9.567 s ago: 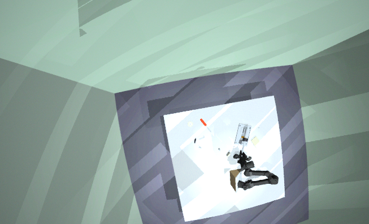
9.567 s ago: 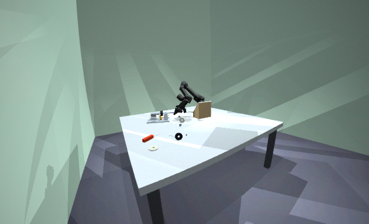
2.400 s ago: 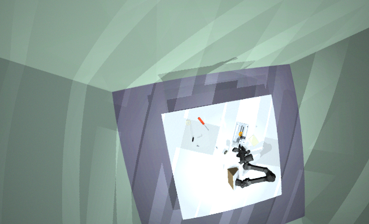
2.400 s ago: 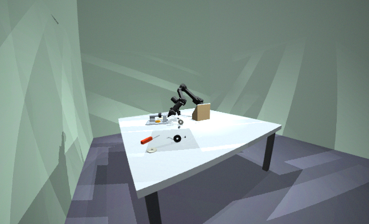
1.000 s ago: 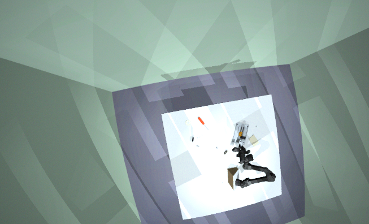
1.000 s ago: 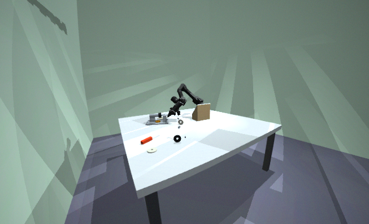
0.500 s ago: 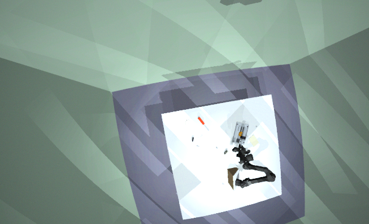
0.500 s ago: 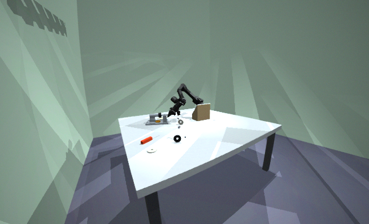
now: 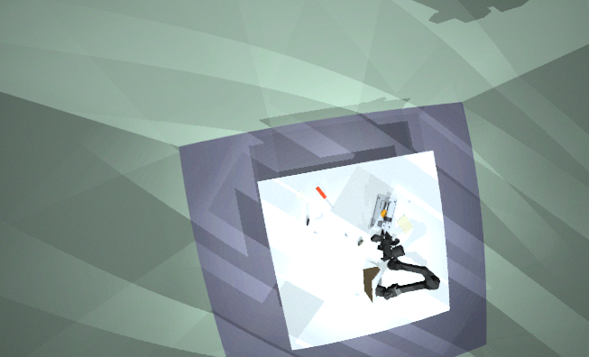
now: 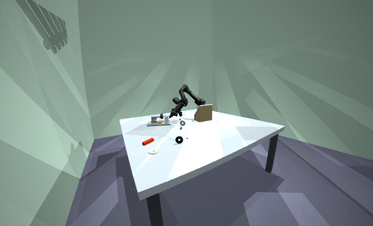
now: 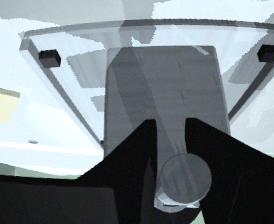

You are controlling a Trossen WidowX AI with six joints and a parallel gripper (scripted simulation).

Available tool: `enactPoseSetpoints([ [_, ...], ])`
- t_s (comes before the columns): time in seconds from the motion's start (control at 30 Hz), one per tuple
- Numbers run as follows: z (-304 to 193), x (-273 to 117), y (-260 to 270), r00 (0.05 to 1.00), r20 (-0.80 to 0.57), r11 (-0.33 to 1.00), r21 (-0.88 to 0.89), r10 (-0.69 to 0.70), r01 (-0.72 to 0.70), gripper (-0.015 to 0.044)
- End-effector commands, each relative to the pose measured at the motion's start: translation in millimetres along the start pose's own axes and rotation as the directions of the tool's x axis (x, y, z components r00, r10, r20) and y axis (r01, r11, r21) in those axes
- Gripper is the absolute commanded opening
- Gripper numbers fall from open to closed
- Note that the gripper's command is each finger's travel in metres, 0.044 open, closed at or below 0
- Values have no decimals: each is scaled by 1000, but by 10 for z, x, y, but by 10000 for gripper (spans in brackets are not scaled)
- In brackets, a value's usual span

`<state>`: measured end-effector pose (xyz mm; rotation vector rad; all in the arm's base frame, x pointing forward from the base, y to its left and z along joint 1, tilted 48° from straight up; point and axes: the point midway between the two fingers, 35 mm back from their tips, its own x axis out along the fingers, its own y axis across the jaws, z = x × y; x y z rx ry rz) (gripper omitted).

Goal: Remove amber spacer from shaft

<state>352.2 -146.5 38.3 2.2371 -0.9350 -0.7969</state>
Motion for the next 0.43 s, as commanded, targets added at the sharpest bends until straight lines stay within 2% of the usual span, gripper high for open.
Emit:
enactPoseSetpoints([
  [0.0, -45, 11, -1, 1000, -10, 1000, 3, 0, 0, 0],
  [0.03, -45, 11, -1, 1000, -10, 1000, 3, 0, 0, 0],
  [0.4, 0, 0, 0, 1000, 0, 1000, 0, 0, 0, 289],
])
